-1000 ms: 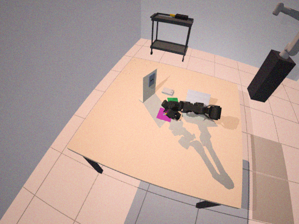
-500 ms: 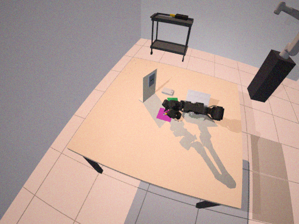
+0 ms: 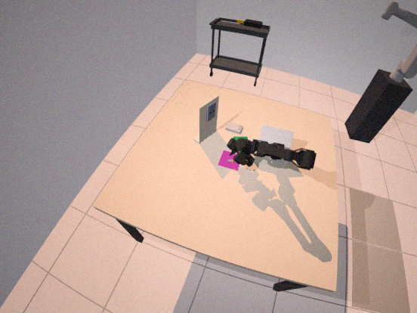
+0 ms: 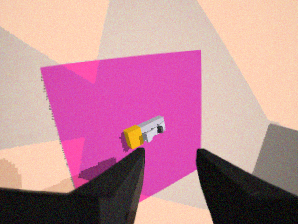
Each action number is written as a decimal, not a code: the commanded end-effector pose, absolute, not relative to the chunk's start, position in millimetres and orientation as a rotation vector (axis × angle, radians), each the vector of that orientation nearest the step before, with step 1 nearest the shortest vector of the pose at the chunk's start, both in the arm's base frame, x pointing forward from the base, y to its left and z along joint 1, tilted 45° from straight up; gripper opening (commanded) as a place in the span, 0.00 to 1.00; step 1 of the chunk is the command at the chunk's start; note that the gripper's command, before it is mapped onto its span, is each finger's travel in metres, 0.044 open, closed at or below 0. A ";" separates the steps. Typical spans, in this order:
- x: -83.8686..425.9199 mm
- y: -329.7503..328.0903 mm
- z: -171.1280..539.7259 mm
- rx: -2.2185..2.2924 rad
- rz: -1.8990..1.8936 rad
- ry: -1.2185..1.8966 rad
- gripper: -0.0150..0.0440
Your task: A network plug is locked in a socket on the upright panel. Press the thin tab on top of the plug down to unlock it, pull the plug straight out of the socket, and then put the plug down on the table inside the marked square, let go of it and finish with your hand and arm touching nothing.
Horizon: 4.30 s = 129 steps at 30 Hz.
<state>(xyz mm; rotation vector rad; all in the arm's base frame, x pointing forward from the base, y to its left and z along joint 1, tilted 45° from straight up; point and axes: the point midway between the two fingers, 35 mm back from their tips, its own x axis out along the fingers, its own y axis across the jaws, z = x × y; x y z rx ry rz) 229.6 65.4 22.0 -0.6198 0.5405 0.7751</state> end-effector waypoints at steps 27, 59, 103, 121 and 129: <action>227.9 49.0 35.5 -0.632 0.780 0.549 0.52; 226.4 25.5 55.8 -0.636 0.784 0.558 0.52; 218.0 -6.6 90.4 -0.625 0.782 0.561 0.52; 217.0 -42.5 126.7 -0.629 0.785 0.565 0.52; 214.3 -58.3 144.1 -0.627 0.782 0.555 0.52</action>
